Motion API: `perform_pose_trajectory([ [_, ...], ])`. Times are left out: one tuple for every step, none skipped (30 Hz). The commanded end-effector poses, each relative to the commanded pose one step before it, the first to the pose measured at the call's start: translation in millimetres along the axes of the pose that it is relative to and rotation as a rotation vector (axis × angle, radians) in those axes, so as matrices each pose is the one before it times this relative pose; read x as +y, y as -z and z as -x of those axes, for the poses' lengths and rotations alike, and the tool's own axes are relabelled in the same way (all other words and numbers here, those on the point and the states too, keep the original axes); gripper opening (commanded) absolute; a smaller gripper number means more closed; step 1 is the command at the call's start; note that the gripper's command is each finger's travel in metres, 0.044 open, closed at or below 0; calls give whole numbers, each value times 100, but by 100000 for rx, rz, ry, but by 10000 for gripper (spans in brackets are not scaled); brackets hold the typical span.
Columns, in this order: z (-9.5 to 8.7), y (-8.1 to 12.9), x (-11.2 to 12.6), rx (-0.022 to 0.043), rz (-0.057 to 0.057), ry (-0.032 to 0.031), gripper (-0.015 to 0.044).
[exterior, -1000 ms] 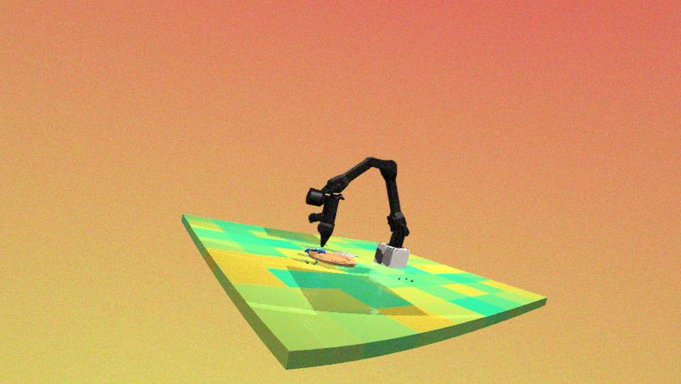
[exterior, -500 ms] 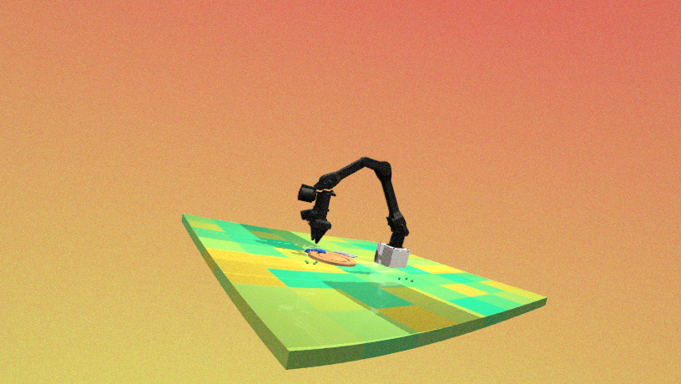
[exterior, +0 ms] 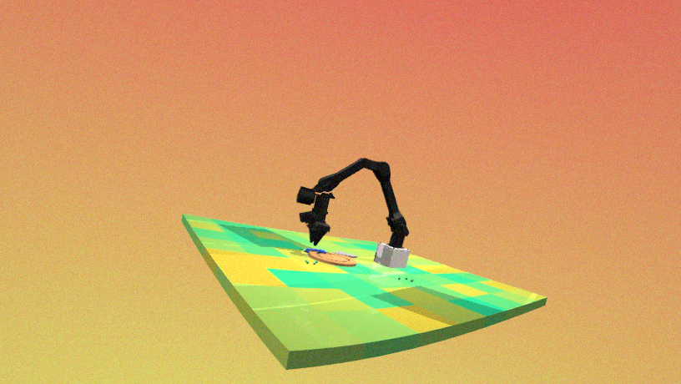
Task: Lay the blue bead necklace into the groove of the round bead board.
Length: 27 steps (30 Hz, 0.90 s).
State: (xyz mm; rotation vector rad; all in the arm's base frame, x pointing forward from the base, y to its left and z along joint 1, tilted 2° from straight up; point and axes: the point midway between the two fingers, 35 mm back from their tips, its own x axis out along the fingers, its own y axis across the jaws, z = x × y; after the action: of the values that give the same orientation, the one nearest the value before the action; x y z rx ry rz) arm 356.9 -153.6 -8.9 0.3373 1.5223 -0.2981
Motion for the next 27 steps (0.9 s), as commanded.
perform_pose_trajectory([
  [-804, 60, -11, 375, 222, 23, 310],
  [-162, 6, -3, 37, 36, 3, 310],
  [-162, 7, -3, 37, 36, 3, 310],
  [-162, 8, -3, 37, 36, 3, 310],
  [-162, 8, -3, 37, 36, 3, 310],
  [-162, 9, -3, 37, 36, 3, 310],
  [-162, 10, -3, 38, 36, 3, 310],
  [-162, 11, -3, 38, 36, 3, 310],
  [-162, 11, -3, 38, 36, 3, 310],
  [-161, 12, -3, 38, 36, 3, 310],
  [-161, 13, -3, 38, 36, 3, 310],
  [-161, 13, -3, 38, 36, 3, 310],
  [-130, 11, -2, 31, 29, 2, 310],
  [-79, 7, -1, 19, 18, 1, 310],
  [-26, 2, 0, 6, 6, 0, 310],
  [0, 0, 0, 0, 0, 0, 310],
  [0, 0, 0, 0, 0, 0, 310],
  [0, 0, 0, 0, 0, 0, 310],
  [242, -3, -5, 52, -515, -72, 284],
  [0, 0, 0, 0, 0, 0, 258],
  [0, 0, 0, 0, 0, 0, 231],
  [0, 0, 0, 0, 0, 0, 205],
  [0, 0, 0, 0, 0, 0, 179],
  [0, 0, 0, 0, 0, 0, 153],
  [0, 0, 0, 0, 0, 0, 126],
  [0, 0, 0, 0, 0, 0, 100],
  [0, 0, 0, 0, 0, 0, 93],
])
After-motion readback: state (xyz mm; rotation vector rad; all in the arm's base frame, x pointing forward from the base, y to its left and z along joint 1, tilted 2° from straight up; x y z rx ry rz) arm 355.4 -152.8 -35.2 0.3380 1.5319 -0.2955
